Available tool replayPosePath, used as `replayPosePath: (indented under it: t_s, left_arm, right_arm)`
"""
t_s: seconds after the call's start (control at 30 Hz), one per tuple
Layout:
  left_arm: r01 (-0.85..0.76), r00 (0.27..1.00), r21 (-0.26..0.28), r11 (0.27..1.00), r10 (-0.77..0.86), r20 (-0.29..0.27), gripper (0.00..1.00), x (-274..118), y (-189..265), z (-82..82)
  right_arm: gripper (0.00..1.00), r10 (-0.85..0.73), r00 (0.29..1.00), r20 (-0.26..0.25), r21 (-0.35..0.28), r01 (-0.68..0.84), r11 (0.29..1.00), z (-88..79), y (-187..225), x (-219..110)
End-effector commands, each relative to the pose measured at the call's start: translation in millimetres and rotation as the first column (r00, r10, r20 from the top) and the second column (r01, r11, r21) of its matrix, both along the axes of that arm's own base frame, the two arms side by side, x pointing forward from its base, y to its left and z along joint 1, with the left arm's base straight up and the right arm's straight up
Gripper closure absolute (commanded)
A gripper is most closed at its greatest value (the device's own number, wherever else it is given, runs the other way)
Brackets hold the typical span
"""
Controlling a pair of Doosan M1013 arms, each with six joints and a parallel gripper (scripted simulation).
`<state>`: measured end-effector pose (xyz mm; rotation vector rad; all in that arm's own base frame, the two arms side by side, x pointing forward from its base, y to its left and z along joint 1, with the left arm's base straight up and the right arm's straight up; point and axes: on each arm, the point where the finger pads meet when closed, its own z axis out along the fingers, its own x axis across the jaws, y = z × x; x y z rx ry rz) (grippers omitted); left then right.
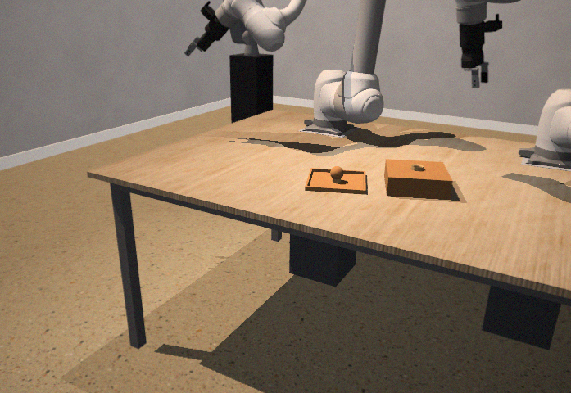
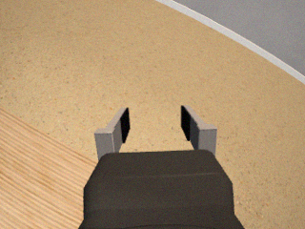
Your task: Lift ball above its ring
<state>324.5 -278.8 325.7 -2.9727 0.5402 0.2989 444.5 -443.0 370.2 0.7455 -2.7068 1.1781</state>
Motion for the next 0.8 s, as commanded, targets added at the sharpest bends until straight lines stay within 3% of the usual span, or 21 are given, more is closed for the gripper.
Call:
replayPosePath:
  t_s: [0.0, 0.77]
  left_arm:
    - [0.0, 1.0, -0.001, 1.0, 0.0, 0.001, 0.0, 0.3, -0.1, 0.6]
    - [0.0, 1.0, -0.001, 1.0, 0.0, 0.001, 0.0, 0.3, -0.1, 0.6]
  right_arm:
    - [0.0, 0.0, 1.0, 0.001, 0.0, 0.0, 1.0, 0.7, -0.1, 0.2]
    - [0.0, -0.019, 1.0, 0.007, 0.006, 0.019, 1.0, -1.7, -2.3, -3.5]
